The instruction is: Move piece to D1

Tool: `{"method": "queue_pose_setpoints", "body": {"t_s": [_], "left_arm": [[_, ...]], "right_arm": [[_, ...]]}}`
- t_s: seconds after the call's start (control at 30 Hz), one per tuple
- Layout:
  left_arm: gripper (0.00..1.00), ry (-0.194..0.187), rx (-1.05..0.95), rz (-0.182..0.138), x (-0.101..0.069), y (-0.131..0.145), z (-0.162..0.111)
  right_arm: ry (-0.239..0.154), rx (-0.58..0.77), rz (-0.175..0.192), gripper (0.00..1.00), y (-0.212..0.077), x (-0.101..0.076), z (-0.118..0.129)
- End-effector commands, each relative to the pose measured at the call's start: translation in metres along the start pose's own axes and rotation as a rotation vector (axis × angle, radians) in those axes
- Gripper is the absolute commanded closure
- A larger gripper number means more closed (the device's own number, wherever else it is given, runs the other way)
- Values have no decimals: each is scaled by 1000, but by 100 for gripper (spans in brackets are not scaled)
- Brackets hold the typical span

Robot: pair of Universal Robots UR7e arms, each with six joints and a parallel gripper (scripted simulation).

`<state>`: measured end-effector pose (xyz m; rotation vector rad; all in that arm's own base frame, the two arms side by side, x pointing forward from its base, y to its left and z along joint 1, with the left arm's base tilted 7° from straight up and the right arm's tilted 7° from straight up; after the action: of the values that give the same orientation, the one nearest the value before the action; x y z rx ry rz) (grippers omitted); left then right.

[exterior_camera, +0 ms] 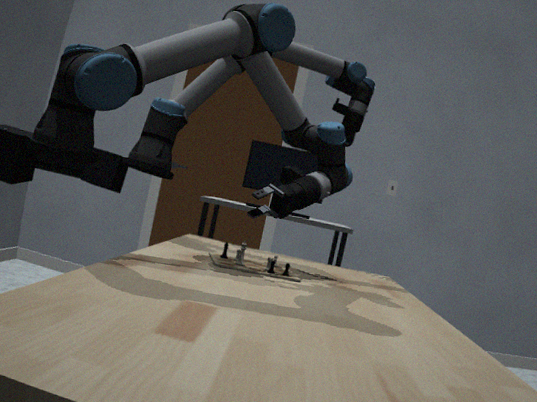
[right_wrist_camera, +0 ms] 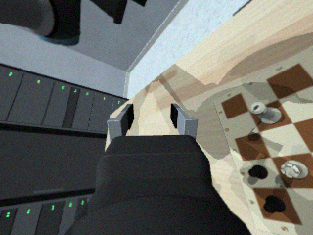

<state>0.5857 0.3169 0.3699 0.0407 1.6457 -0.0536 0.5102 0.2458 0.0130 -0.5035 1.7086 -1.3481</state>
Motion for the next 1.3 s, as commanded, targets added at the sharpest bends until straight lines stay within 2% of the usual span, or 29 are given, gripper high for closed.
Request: {"method": "queue_pose_setpoints", "body": {"t_s": [0.0, 0.17, 0.37, 0.43, 0.5, 0.57, 0.77, 1.0, 1.07, 1.27], "left_arm": [[0, -39, -145, 7, -4, 51, -69], [0, -64, -361, 6, 0, 92, -161], [0, -92, -614, 7, 10, 117, -271], [0, -101, -695, 8, 15, 120, -309], [0, -101, -695, 8, 15, 120, -309], [0, -110, -774, 9, 21, 122, -353], [0, -132, -988, 14, 40, 109, -443], [0, -153, -1189, 21, 61, 83, -520], [0, -153, -1189, 21, 61, 83, -520], [0, -166, -1311, 27, 76, 60, -562]], "right_arm": [[0, 0, 1, 0, -1, -1, 0], [0, 0, 1, 0, -1, -1, 0], [0, 0, 1, 0, -1, -1, 0], [0, 0, 1, 0, -1, -1, 0], [0, 0, 1, 0, -1, -1, 0], [0, 0, 1, 0, -1, -1, 0], [0, 0, 1, 0, -1, -1, 0], [0, 0, 1, 0, -1, -1, 0], [0, 0, 1, 0, -1, -1, 0], [0, 0, 1, 0, -1, -1, 0]]}}
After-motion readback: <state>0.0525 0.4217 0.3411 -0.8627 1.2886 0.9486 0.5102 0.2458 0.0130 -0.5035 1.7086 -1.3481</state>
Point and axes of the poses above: on each arm, the point where the finger pads meet when closed, its own x axis out along the fingers, its own y axis across the jaws, z = x × y, the point moved 9 cm from there along -x, back along the fingers, and after that the axes turned 13 degrees about x, right-handed, at the moved point
